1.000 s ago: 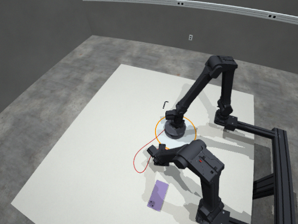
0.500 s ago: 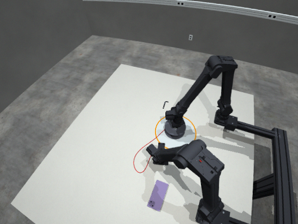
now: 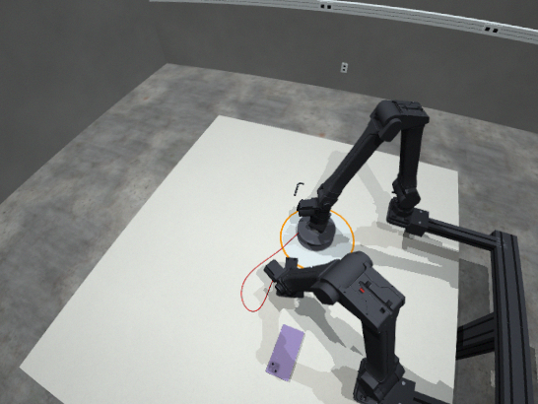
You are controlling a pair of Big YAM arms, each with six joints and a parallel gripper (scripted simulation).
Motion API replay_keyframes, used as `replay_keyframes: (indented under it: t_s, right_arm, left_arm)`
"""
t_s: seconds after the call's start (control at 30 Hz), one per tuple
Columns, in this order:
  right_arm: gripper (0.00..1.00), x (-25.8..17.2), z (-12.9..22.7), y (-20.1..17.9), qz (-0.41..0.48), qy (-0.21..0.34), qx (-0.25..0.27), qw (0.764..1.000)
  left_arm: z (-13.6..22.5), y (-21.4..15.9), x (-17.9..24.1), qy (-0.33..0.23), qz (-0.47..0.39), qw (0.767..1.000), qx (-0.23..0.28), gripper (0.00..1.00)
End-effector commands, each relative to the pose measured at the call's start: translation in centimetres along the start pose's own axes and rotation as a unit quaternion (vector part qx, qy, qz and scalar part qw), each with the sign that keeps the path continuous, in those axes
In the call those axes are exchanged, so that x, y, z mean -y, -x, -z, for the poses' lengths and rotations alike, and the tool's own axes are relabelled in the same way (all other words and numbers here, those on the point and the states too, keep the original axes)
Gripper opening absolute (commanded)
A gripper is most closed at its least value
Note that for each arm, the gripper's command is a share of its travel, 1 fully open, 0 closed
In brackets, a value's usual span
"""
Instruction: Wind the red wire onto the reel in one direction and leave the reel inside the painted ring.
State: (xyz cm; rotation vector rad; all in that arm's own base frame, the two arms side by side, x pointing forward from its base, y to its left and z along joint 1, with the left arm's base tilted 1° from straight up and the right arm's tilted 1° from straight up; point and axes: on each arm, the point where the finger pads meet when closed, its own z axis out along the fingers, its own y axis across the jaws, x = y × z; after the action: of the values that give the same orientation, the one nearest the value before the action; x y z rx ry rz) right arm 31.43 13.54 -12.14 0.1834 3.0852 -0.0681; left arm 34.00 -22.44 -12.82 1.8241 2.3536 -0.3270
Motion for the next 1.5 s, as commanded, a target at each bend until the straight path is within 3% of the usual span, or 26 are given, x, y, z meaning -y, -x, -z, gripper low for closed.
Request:
replay_keyframes:
  t_s: [0.0, 0.1, 0.13, 0.3, 0.6, 0.67, 0.83, 1.47]
  right_arm:
    - [0.0, -1.1, 0.7, 0.7, 0.174, 0.009, -0.003, 0.985]
    - [0.0, -1.3, 0.9, 0.8, 0.201, 0.009, -0.005, 0.98]
    - [0.0, -1.3, 1.0, 0.9, 0.271, 0.01, -0.009, 0.962]
    - [0.03, -1.5, 1.3, 1.5, 0.398, 0.017, -0.013, 0.917]
    - [0.35, -1.5, 1.3, 1.5, 0.398, 0.017, -0.013, 0.917]
    - [0.35, -1.5, 1.3, 1.5, 0.398, 0.017, -0.013, 0.917]
    - [0.52, -1.5, 1.3, 1.5, 0.398, 0.017, -0.013, 0.917]
    - [0.52, -2.3, -0.2, -1.0, 0.398, 0.017, -0.013, 0.917]
  left_arm:
    - [0.5, 1.1, -0.9, 0.012, -0.008, 1.0, 0.009, 0.0]
    - [0.5, 1.1, -0.9, 0.012, -0.008, 1.0, 0.009, 0.0]
    - [0.5, 1.1, -0.9, 0.012, -0.008, 1.0, 0.009, 0.0]
    - [0.4, 1.1, -0.9, 0.011, -0.01, 1.0, 0.008, 0.0]
    - [0.2, 0.7, -0.7, 0.009, -0.012, 1.0, 0.014, 0.0]
    - [0.2, 0.7, -0.7, 0.009, -0.012, 1.0, 0.014, 0.0]
    - [0.1, 0.4, -0.5, 0.008, -0.011, 1.0, 0.018, 0.0]
    - [0.1, 0.4, -0.5, 0.008, -0.011, 1.0, 0.018, 0.0]
